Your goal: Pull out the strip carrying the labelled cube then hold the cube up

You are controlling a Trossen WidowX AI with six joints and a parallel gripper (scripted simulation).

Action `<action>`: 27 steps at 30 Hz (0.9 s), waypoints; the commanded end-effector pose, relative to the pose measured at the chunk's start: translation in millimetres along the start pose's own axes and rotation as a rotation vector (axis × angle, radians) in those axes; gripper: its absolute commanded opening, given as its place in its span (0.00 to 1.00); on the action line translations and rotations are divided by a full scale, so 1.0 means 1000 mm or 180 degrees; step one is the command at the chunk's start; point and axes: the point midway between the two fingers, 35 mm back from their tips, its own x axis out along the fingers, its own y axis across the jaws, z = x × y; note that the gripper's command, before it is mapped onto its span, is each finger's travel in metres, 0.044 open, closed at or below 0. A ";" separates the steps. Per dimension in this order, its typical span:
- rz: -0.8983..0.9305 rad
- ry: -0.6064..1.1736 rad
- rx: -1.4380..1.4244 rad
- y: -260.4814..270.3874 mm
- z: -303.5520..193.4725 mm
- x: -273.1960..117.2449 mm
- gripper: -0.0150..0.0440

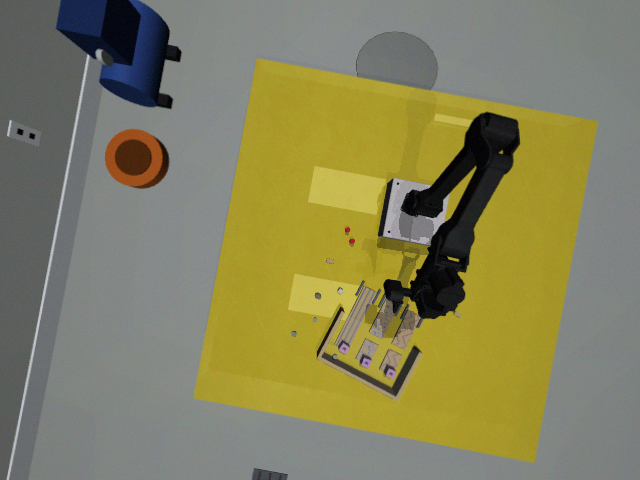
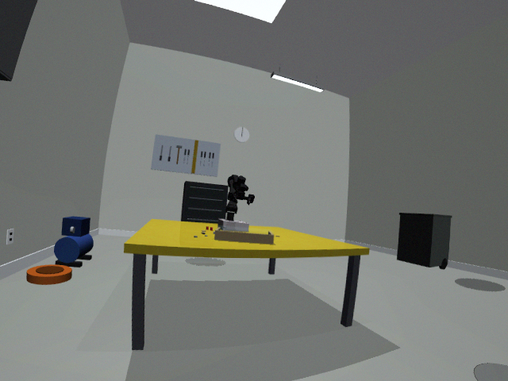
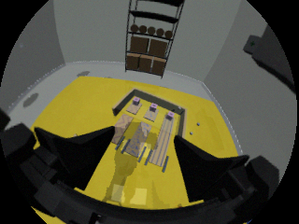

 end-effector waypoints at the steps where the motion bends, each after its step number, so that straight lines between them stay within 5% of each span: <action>1: -0.0015 0.0101 0.0186 -0.008 -0.014 0.002 0.93; 18: -0.0015 0.0101 0.0186 -0.008 -0.014 0.002 0.93; 27: -0.0169 0.1230 0.0429 -0.033 -0.028 0.044 0.53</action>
